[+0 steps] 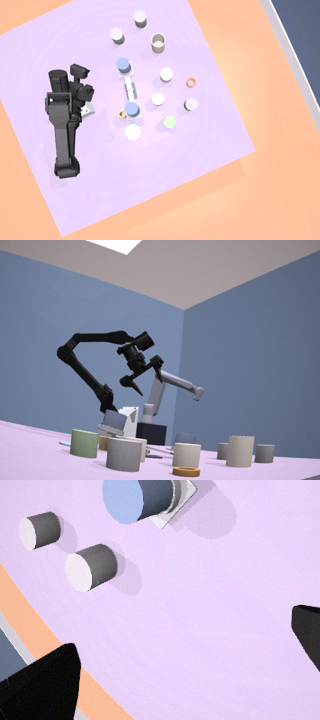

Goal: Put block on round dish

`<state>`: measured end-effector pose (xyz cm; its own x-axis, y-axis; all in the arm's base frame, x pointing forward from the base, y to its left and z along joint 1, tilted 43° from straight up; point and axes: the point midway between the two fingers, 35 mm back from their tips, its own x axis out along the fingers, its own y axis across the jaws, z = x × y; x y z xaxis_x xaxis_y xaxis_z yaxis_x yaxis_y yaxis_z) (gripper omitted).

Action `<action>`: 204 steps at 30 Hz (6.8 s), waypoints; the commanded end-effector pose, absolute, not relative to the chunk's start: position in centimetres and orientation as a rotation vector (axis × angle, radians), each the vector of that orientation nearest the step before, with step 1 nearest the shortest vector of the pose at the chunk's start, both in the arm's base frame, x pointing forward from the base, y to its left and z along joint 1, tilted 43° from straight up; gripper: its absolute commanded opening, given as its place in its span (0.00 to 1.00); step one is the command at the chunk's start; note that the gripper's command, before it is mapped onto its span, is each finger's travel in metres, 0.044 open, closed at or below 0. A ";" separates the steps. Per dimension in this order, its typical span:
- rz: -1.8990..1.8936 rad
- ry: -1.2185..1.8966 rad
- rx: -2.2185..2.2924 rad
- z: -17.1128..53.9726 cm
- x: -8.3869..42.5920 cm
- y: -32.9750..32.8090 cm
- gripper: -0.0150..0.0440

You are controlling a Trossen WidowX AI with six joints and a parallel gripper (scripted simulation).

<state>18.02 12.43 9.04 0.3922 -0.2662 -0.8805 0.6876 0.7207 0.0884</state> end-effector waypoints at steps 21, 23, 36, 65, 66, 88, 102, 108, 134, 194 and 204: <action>-0.633 0.777 -0.293 8.9 19.6 8.4 1.00; -0.627 0.758 -0.360 9.0 19.7 8.3 1.00; -0.598 0.696 -0.582 9.5 20.4 8.1 1.00; -0.347 1.351 -1.095 3.7 27.6 9.4 1.00; -0.327 1.373 -1.113 3.5 27.9 9.4 1.00; 0.302 1.760 -1.428 -3.1 34.3 7.7 1.00; 0.463 1.802 -1.472 -5.7 35.4 6.1 1.00; 0.463 1.802 -1.472 -6.0 35.4 5.9 1.00; 0.462 1.802 -1.473 -9.1 35.2 3.0 1.00; 0.465 1.799 -1.471 -7.5 35.8 4.8 0.25; 0.466 1.798 -1.470 -6.6 36.0 5.7 0.25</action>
<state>35.47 4.74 -6.85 -0.0722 -0.6859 -0.7241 -0.9492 0.2702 -0.1613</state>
